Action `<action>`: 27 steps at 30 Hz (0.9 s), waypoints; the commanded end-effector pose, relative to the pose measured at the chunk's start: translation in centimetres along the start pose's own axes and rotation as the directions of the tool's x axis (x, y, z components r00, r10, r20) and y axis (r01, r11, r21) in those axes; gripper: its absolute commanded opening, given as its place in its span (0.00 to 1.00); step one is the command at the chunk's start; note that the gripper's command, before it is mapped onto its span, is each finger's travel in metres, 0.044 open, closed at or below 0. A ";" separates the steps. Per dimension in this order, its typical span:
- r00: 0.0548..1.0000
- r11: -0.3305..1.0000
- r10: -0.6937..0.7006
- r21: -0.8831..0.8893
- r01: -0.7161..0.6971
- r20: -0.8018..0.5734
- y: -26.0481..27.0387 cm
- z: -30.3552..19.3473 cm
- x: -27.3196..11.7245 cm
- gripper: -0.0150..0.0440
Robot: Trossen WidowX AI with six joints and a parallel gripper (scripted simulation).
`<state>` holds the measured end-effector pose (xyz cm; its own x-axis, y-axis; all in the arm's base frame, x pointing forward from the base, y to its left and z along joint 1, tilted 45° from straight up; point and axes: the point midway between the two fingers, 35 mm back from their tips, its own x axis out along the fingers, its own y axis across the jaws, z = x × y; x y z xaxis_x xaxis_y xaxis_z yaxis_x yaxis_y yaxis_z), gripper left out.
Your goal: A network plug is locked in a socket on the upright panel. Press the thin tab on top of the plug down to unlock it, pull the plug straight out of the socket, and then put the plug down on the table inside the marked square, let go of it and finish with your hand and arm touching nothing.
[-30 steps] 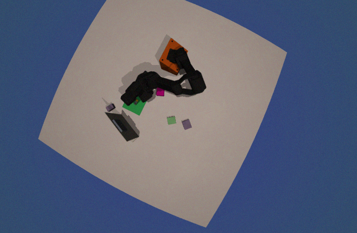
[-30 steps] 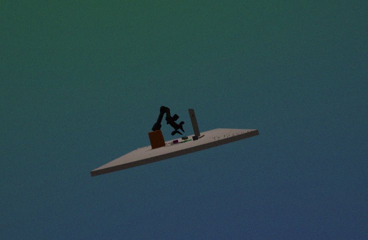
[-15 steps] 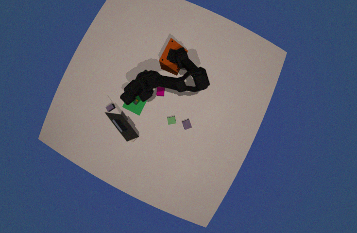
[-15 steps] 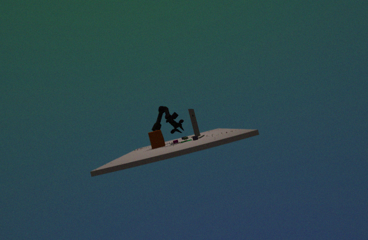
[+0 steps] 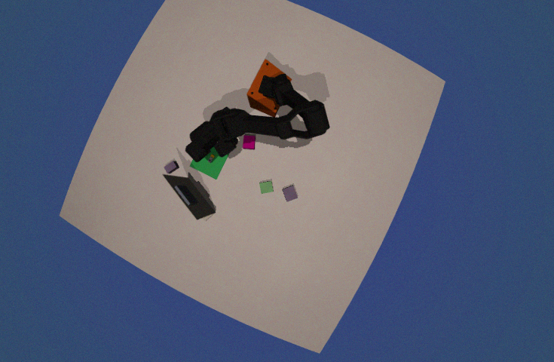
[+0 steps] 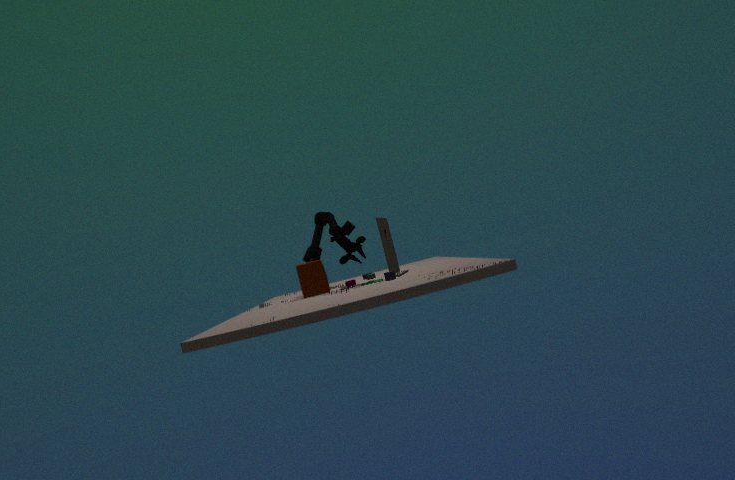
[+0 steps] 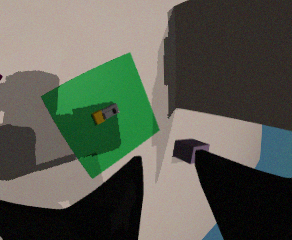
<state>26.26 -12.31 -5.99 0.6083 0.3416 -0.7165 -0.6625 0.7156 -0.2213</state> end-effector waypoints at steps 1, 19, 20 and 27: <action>1.000 1.000 -0.011 -0.009 0.011 0.001 -1.2 0.0 -1.0 0.52; 1.000 1.000 -0.018 -0.011 0.018 0.002 -5.3 0.1 -7.3 0.52; 1.000 1.000 -0.018 -0.012 0.018 0.003 -5.5 0.1 -7.7 0.52; 1.000 1.000 -0.017 -0.013 0.018 0.006 -5.8 0.2 -8.7 0.65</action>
<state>24.96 -19.25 1.39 0.6202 0.3292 -0.7120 -0.6557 0.7158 -0.2403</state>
